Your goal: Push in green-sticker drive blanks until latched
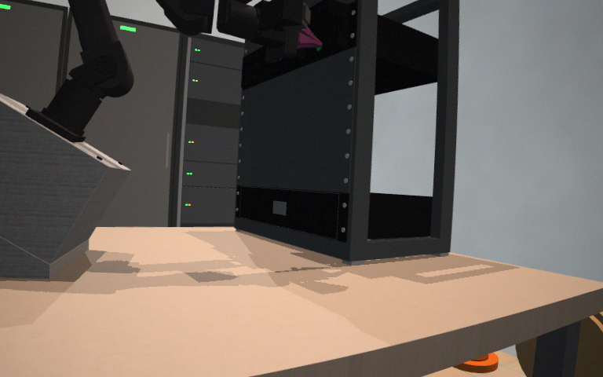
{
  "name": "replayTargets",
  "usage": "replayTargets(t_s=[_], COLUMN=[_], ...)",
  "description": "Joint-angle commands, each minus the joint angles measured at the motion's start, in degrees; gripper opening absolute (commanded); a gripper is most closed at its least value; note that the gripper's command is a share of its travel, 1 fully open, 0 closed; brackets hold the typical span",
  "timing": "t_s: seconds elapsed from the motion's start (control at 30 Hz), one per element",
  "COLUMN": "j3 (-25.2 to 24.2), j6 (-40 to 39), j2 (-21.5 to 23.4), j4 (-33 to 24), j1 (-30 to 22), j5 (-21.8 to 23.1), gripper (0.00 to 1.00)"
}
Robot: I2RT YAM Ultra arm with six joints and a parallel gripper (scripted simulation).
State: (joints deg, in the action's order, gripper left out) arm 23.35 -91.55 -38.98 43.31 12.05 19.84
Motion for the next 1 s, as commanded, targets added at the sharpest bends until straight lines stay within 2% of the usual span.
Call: replayTargets(t_s=[0.0, 0.97], j3=[2.0, 3.0], j6=[0.8, 0.9], j2=[-1.0, -2.8], j4=[0.4, 1.2], j1=[-0.4, -0.3], j5=[-1.7, -1.8], gripper=[0.0, 0.0])
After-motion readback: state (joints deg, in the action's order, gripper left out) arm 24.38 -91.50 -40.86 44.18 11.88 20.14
